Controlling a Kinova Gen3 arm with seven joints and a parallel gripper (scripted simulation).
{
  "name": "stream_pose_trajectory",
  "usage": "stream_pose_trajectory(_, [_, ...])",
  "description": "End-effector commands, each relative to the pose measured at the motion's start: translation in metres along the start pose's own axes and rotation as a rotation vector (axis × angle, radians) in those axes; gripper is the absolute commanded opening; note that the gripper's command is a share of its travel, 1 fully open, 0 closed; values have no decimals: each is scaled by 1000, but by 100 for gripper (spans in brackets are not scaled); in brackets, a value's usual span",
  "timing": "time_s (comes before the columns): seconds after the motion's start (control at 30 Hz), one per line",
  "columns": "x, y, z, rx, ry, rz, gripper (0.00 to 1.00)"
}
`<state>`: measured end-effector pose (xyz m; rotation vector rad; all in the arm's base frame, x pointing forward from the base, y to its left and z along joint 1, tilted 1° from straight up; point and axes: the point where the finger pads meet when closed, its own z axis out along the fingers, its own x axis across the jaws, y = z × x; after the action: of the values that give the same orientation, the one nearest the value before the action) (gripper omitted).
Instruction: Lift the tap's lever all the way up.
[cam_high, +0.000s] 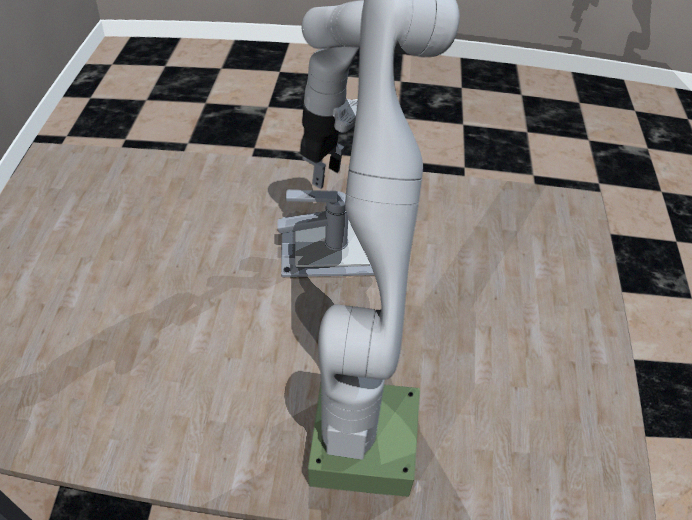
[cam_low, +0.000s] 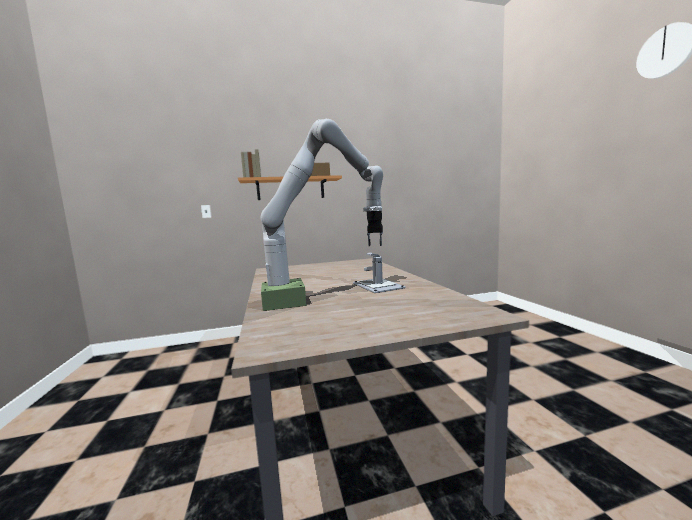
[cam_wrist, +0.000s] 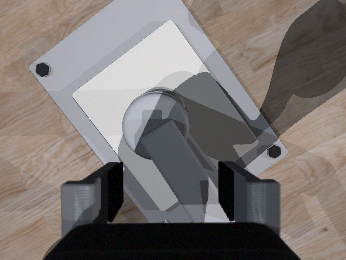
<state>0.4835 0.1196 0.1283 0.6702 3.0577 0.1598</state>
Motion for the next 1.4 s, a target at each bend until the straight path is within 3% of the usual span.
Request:
stream_pose_trajectory(0.0, [8, 13, -4, 27, 12, -137, 100])
stream_pose_trajectory(0.33, [31, 47, -14, 95, 26, -502, 100])
stream_pose_trajectory(0.7, [34, 52, -16, 107, 28, -560, 100])
stream_pose_trajectory(0.73, [34, 52, -16, 107, 28, -560, 0])
stream_pose_trajectory(1.37, [34, 52, -16, 107, 28, -560, 0])
